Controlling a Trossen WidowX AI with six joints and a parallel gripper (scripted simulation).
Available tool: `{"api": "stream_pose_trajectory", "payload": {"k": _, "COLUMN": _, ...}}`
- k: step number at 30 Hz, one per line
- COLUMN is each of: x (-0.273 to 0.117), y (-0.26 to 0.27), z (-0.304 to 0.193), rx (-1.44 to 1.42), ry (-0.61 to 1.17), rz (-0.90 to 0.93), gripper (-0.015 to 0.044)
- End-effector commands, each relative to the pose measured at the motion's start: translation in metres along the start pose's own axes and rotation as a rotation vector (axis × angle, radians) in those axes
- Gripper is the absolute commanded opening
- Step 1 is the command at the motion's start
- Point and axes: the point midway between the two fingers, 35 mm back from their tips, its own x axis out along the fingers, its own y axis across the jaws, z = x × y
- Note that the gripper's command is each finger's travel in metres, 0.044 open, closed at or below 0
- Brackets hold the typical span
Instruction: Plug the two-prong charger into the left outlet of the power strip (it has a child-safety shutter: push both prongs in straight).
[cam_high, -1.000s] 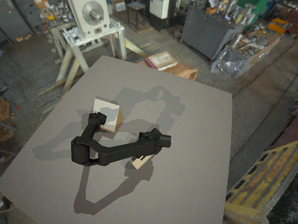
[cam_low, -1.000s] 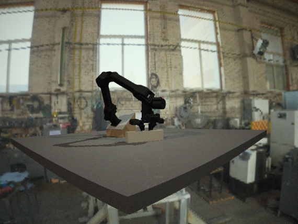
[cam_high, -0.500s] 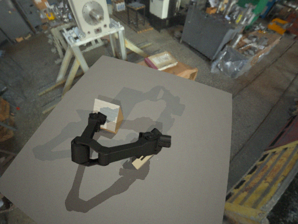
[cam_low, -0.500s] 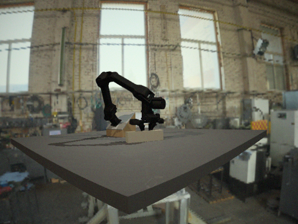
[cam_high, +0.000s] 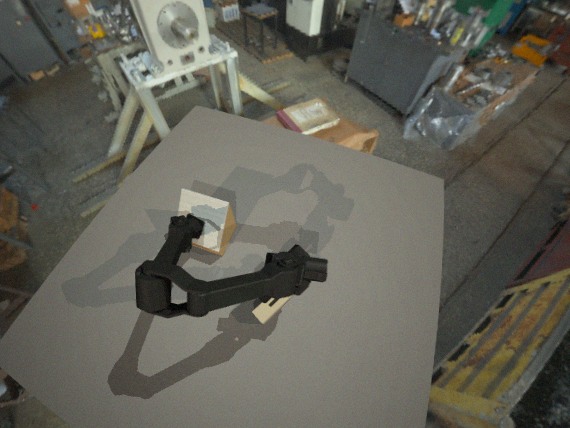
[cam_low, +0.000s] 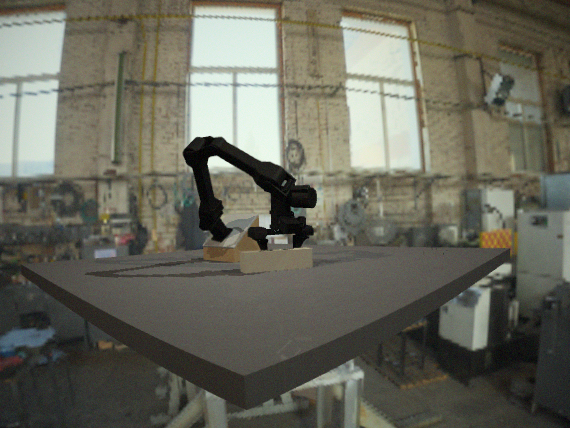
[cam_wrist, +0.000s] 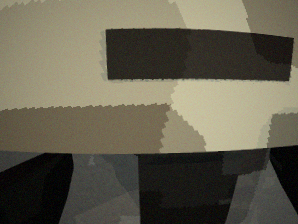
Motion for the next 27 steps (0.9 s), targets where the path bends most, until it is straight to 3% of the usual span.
{"api": "stream_pose_trajectory", "payload": {"k": 1, "x": 0.0003, "y": -0.0003, "z": -0.0012, "rx": 0.004, "ry": -0.003, "rz": -0.001, "gripper": 0.0440}}
{"api": "stream_pose_trajectory", "payload": {"k": 27, "x": 0.0011, "y": 0.0000, "z": -0.0105, "rx": 0.015, "ry": -0.017, "rz": 0.000, "gripper": 0.0440}}
